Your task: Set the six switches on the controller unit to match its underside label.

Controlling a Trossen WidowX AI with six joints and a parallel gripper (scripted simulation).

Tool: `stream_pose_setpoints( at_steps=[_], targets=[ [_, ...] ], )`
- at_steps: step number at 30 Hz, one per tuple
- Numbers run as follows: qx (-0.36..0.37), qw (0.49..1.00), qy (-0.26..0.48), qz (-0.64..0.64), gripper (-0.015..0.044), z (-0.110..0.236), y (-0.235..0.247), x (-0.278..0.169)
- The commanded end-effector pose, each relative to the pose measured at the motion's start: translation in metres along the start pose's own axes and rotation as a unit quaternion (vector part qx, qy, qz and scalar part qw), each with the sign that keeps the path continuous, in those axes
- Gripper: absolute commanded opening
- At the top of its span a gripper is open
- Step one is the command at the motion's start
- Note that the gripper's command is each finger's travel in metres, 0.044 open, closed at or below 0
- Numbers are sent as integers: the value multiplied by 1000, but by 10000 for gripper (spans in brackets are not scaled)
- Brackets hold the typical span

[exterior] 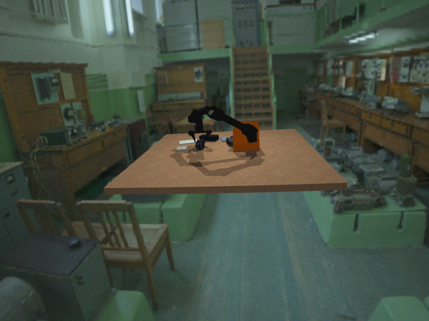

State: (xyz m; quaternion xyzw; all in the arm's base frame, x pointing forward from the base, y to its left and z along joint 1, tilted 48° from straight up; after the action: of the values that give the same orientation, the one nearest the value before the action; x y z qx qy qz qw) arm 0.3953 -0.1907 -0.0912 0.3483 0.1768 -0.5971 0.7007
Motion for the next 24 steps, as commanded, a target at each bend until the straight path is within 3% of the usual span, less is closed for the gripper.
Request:
stream_pose_setpoints(
  at_steps=[1, 6, 24],
  targets=[
    [0, 1000, 0, 0, 440, 5, 2, -7],
    [-1, 1000, 1, -1, 440, 39, 15, -55],
    [-1, 1000, 1, -1, 440, 40, 15, -57]
  ],
)
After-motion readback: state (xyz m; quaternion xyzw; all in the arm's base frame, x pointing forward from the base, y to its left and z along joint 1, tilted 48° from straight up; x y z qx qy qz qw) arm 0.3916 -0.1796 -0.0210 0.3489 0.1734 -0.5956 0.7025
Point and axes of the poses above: the point midway between the two fingers, 35 mm back from their tips, its own z axis back along the fingers, its own y axis across the jaws, x = y × z, the point moved 3 cm from there along z, back along the fingers, and after that the axes turned 15 degrees about z, right-handed, at the moved point
